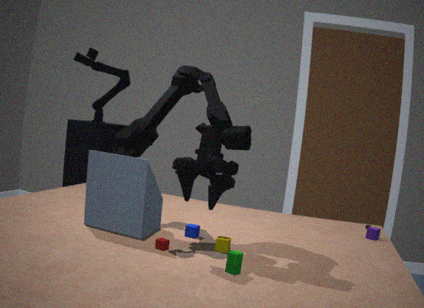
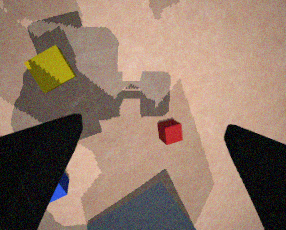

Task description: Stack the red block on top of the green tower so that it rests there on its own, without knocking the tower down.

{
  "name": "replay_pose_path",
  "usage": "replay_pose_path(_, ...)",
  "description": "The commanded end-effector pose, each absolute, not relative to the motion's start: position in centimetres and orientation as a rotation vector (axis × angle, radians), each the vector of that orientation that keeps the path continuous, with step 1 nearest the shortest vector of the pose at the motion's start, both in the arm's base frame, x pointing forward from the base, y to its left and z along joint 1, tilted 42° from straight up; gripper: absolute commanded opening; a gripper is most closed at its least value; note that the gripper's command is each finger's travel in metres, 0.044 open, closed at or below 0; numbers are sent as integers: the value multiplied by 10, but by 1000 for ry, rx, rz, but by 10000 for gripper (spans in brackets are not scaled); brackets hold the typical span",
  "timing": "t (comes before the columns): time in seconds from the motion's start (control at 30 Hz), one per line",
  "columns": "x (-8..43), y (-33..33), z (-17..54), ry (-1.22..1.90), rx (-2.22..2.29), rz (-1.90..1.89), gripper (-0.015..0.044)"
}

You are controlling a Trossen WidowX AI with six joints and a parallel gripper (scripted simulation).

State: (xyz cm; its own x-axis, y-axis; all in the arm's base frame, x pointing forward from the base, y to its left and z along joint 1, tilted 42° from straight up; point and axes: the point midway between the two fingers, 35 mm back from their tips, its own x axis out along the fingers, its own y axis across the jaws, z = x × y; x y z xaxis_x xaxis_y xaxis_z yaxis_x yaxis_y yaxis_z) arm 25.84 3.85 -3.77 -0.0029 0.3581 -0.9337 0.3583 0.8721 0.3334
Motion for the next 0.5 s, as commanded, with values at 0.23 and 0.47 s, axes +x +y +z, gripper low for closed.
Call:
replay_pose_path(0.23, 206, 15, -92, 1664, 626, 322, 440)
replay_pose_path(0.47, 186, 13, -106, 1625, 674, 454, 440)
